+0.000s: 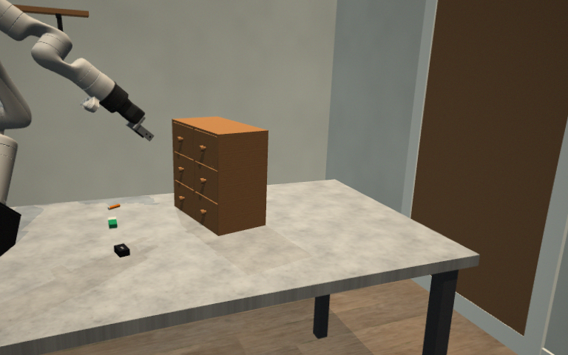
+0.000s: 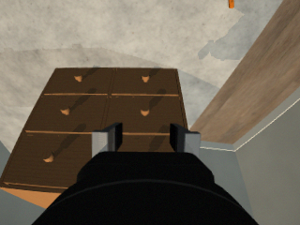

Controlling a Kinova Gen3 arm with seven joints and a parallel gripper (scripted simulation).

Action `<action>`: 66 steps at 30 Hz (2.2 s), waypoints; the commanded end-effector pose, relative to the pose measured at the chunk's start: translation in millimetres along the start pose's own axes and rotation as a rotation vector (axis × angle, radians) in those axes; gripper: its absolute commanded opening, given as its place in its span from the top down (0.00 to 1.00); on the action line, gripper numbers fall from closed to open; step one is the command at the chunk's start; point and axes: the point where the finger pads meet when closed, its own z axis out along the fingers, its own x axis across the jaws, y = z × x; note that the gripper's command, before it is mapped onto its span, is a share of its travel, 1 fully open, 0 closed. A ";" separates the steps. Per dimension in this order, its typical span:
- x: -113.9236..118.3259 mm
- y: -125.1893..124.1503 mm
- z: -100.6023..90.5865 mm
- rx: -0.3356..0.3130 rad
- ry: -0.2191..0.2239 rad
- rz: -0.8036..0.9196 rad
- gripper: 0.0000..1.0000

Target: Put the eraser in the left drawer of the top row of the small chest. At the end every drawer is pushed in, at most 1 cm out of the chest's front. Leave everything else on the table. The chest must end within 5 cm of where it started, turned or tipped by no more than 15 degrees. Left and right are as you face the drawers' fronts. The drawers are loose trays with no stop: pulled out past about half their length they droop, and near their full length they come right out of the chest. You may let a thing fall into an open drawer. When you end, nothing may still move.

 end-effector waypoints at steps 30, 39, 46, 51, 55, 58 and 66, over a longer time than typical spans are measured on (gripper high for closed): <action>-0.5 1.0 3.0 -0.027 0.000 -0.007 0.33; -0.5 1.0 3.0 -0.027 0.000 -0.007 0.33; -0.4 1.0 3.0 -0.027 0.000 -0.007 0.33; -0.4 2.3 5.4 -0.027 0.001 -0.007 0.33; -6.0 7.0 10.8 -0.031 -0.014 -0.008 0.33; -6.0 10.0 17.5 -0.031 -0.014 -0.008 0.33; -4.9 19.0 35.5 -0.035 -0.009 -0.006 0.33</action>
